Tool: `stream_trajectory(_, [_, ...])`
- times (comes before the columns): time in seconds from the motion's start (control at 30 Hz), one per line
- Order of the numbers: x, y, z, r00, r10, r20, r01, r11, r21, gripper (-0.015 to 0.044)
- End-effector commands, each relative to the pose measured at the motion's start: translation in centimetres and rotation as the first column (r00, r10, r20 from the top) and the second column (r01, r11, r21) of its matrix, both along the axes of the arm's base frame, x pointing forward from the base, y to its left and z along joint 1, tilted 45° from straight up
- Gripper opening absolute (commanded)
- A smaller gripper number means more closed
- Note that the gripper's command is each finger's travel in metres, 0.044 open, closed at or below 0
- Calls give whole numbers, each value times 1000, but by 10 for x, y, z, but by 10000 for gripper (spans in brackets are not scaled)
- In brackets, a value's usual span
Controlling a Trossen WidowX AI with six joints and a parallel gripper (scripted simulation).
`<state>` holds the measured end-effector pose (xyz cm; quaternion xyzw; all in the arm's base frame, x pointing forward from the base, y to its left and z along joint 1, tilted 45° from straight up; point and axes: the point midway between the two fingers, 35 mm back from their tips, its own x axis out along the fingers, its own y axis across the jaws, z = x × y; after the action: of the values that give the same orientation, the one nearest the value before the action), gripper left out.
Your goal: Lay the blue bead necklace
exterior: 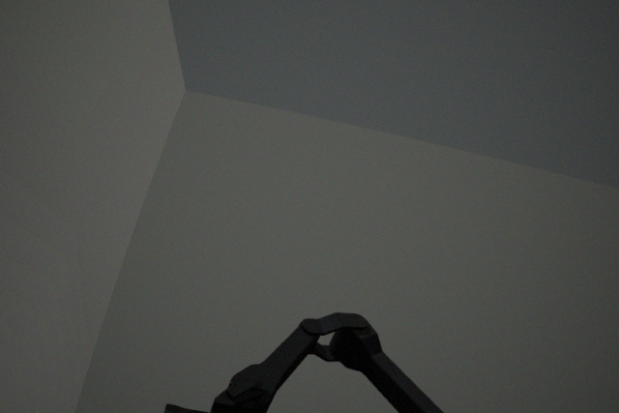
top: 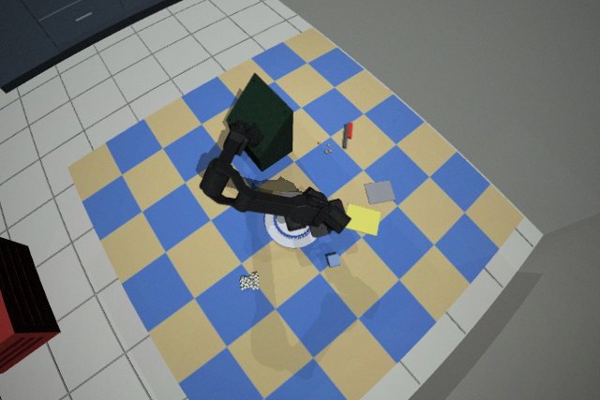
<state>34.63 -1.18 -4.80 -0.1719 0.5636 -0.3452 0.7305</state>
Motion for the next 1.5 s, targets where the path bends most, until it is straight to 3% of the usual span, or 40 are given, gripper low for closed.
stream_trajectory(0.0, [0,2,2,1000,2,-1,-2,1000,-1,368])
stream_trajectory(0.1, [-1,1,1,1000,3,-5,-3,1000,-2,440])
stream_trajectory(0.83, [-1,3,3,1000,3,-1,-3,1000,-2,440])
stream_trajectory(1.23, [-51,31,12,1000,-13,12,13,1000,3,125])
stream_trajectory(1.47, [-48,26,7,1000,-14,19,14,1000,6,120])
